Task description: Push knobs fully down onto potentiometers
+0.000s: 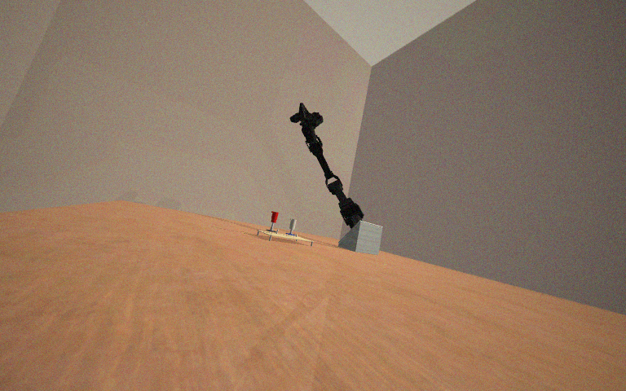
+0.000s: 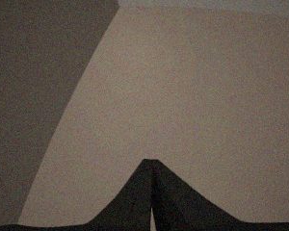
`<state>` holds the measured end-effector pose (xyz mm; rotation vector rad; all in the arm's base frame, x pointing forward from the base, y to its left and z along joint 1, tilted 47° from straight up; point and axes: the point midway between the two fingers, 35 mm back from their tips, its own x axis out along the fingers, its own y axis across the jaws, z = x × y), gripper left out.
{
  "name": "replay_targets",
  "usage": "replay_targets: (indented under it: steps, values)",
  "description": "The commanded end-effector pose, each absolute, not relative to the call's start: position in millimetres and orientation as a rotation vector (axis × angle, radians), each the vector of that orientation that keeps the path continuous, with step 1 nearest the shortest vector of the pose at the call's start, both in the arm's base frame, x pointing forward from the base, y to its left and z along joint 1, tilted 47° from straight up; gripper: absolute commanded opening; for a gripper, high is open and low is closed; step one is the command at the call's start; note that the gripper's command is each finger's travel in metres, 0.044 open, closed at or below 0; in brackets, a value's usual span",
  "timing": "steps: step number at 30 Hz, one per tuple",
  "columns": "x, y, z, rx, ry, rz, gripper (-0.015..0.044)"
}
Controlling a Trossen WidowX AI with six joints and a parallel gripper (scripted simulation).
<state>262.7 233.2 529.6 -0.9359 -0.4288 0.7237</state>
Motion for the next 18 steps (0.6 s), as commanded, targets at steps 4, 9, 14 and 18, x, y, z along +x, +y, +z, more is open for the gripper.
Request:
replay_targets:
  steps: [4,9,14,18]
  values:
    - [301.8,241.5,474.8,-0.861,-0.167,0.735,0.0000]
    - [323.3,243.8,437.0,-0.811,0.004,0.723,0.0000]
    - [342.1,243.0,400.5,-0.748,0.158,0.694,0.0000]
    - [350.4,241.7,381.7,-0.719,0.234,0.675,0.0000]
